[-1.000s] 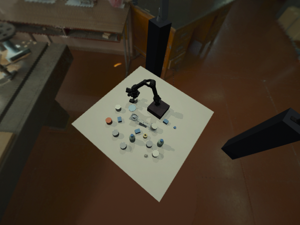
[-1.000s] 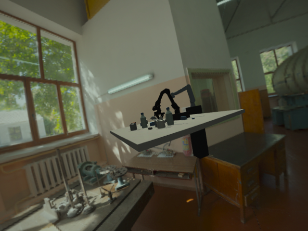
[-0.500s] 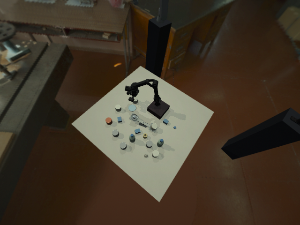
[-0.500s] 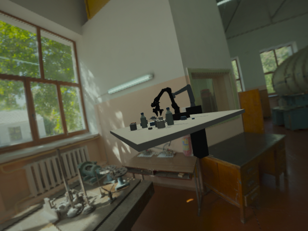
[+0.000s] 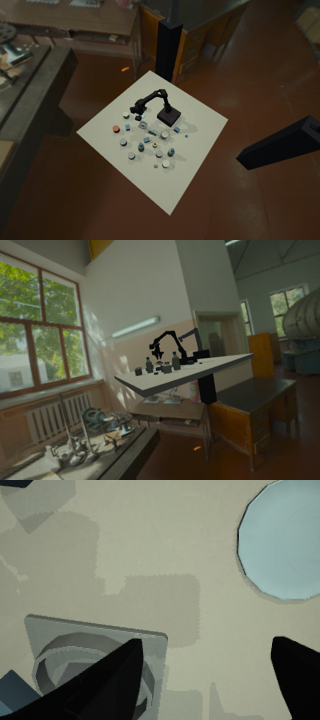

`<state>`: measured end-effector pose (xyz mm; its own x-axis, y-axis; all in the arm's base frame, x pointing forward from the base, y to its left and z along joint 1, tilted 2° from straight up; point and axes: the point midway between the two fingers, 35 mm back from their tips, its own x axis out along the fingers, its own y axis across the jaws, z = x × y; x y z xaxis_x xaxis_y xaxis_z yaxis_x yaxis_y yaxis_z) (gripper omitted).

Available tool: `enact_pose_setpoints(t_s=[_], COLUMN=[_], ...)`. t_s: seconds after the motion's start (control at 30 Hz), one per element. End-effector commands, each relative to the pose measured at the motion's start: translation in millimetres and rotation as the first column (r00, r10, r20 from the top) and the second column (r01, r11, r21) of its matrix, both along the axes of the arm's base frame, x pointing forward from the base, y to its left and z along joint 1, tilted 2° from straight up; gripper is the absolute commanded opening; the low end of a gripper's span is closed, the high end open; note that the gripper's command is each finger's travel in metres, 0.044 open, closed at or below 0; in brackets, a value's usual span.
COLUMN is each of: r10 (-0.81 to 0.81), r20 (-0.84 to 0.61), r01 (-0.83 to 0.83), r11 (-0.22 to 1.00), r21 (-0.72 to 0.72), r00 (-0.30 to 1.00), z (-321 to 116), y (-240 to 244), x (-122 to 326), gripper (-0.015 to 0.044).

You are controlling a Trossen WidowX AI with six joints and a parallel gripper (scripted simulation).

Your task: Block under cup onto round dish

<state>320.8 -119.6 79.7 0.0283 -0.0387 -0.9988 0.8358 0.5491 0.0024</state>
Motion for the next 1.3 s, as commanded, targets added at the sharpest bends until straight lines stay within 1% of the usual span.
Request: enact_pose_setpoints(t_s=[0.0,0.07,0.1,0.3,0.4,0.6,1.27], r10=[0.037,0.050,0.052,0.052,0.052,0.052,0.052], r20=[-0.010,-0.015,-0.016,-0.016,-0.016,-0.016,-0.016], r01=[-0.037,-0.050,-0.052,-0.052,-0.052,-0.052,-0.052], r11=[0.999,0.999,0.999,0.999,0.999,0.999,0.999], r21=[0.008,0.010,0.010,0.010,0.010,0.010,0.010], r00=[0.999,0.999,0.999,0.999,0.999,0.999,0.999], z=[10.8,13.6,14.0,12.8,0.2,-3.4,-35.8], y=[60.7,82.3,85.1,85.0,84.7,84.6,83.7], x=[24.4,29.5,30.0,30.0,30.2,30.4,30.7], gripper=[0.0260,0.0260,0.0260,0.0260,0.0260,0.0260,0.0260])
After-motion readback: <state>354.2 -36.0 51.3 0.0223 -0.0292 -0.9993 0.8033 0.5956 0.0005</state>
